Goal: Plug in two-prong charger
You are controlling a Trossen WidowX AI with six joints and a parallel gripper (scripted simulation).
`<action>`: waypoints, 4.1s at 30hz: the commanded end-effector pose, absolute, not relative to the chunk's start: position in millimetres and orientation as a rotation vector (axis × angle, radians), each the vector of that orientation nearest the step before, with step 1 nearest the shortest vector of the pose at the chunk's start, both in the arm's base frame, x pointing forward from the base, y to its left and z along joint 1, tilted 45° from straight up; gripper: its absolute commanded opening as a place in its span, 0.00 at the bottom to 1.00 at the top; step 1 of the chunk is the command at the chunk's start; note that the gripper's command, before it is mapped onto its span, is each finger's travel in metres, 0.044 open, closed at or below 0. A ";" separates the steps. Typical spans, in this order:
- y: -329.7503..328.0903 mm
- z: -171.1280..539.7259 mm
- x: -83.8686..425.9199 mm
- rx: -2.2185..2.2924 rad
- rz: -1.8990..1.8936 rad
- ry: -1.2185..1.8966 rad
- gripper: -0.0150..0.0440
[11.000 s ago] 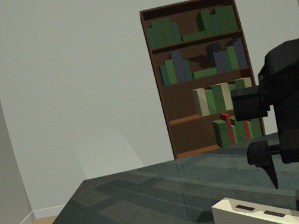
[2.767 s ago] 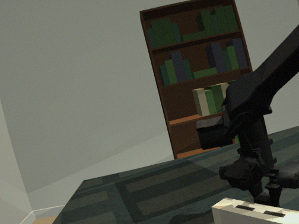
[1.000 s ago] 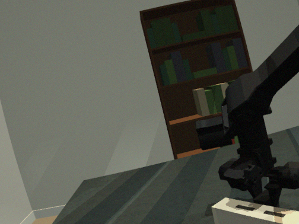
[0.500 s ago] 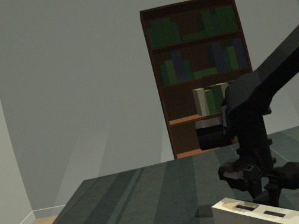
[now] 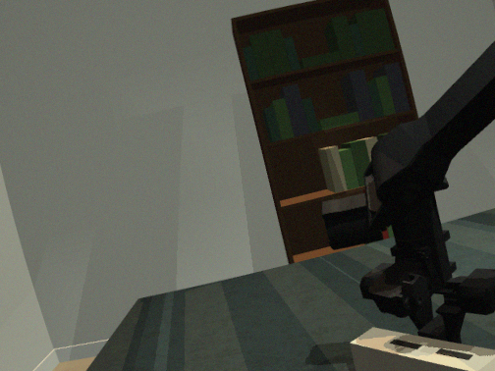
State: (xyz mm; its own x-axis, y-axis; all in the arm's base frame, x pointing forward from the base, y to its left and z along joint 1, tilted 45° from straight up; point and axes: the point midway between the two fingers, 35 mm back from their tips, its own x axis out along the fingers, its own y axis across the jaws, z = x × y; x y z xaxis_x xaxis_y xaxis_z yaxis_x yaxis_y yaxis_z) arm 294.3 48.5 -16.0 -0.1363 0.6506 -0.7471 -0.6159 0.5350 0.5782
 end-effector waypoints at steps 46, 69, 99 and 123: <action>52.3 -12.0 301.5 0.039 1.091 1.308 0.25; 53.9 -10.8 304.0 0.039 1.091 1.308 0.25; 55.8 -9.2 307.1 0.039 1.091 1.308 0.25; 56.2 -8.4 308.2 0.039 1.091 1.308 0.25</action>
State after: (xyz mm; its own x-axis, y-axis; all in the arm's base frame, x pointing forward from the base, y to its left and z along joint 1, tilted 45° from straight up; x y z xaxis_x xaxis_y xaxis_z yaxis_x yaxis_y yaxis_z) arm 305.5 55.7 -9.9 -0.1383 0.6508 -0.7465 -0.6149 0.5345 0.5799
